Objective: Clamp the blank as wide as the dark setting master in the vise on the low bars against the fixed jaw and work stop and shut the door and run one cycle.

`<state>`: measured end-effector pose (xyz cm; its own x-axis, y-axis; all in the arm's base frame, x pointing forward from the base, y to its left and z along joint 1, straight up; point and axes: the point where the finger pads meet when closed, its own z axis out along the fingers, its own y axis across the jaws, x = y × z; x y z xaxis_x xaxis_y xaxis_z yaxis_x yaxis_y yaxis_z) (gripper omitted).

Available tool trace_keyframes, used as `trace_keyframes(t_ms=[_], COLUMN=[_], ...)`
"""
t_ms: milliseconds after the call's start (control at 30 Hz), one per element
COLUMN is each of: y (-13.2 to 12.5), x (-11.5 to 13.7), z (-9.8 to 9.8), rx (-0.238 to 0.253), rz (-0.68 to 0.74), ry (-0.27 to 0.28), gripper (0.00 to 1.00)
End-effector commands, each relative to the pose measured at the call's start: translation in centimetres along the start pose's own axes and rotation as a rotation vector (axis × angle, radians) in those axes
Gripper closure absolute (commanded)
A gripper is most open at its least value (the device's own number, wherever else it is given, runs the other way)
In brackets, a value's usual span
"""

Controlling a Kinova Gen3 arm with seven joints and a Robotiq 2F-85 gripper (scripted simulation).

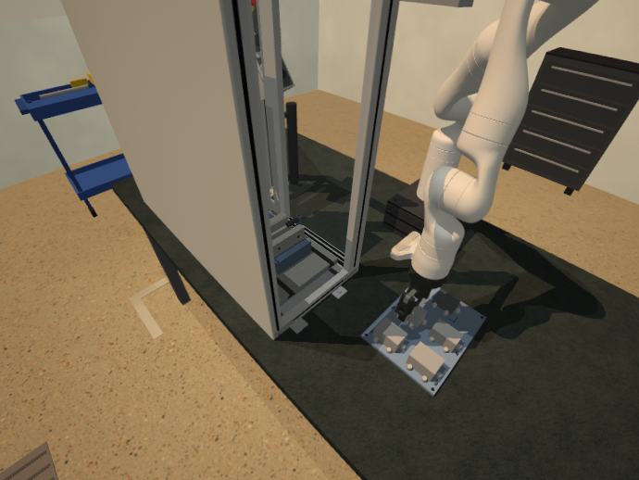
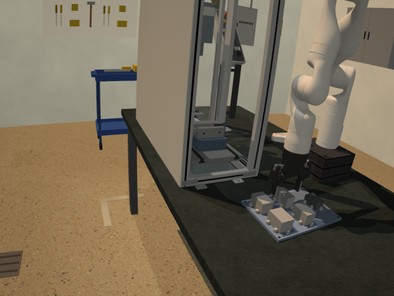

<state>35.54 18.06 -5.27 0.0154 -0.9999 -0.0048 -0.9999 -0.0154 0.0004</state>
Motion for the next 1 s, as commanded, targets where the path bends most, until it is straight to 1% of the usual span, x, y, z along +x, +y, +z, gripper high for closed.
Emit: trace_keyframes(t_ms=[0,33,67,967], y=[-0.05,-0.05,-0.05,-0.06], x=[-0.03,-0.03,-0.03,-0.03], z=[-0.05,-0.05,-0.06,-0.23], rx=[0.001,0.001,0.001,0.002], rz=[0.0,0.0,0.0,0.0], ry=[-0.001,-0.001,-0.001,-0.001], gripper=[0.0,0.0,0.9,0.9])
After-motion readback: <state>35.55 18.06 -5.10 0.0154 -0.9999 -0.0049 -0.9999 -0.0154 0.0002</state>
